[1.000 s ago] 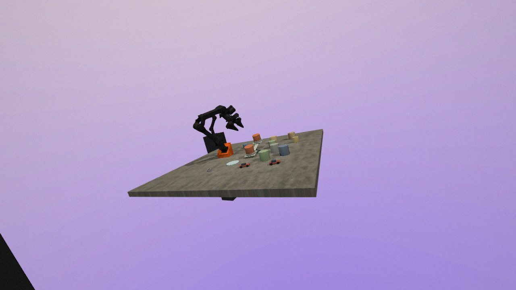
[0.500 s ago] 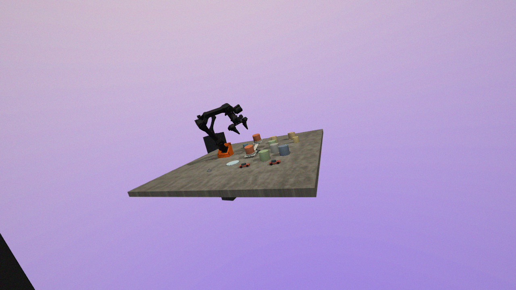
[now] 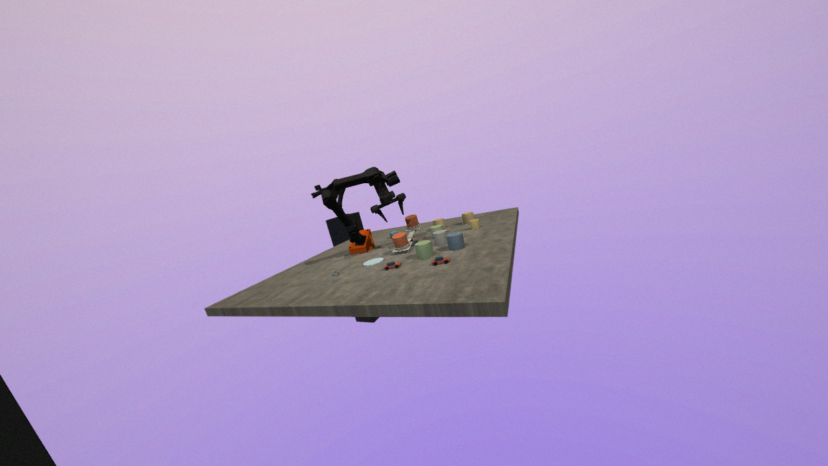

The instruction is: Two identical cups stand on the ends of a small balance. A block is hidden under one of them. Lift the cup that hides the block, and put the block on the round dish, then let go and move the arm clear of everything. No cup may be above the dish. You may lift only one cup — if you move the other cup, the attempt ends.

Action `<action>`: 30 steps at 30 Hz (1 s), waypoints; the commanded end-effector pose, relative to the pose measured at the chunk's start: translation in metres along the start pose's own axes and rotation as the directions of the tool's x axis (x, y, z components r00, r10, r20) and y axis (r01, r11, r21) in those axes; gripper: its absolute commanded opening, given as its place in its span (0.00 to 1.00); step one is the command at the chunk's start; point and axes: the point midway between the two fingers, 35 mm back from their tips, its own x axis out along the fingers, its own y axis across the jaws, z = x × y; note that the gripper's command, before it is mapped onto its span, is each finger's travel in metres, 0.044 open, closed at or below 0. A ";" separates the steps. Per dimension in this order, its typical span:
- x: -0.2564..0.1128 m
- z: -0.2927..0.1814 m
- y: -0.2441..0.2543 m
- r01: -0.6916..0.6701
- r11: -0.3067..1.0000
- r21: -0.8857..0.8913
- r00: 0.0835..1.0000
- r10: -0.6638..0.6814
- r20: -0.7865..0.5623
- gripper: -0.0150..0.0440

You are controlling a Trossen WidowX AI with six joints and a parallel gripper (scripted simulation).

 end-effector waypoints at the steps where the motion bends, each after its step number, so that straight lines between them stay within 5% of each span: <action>1: 0.011 0.010 -0.001 0.045 0.994 0.104 0.999 -0.042 -0.035 1.00; 14: 0.053 0.047 -0.012 0.228 0.863 0.451 0.971 -0.171 -0.165 1.00; 30: 0.072 0.044 -0.015 0.231 0.860 0.455 0.971 -0.172 -0.167 1.00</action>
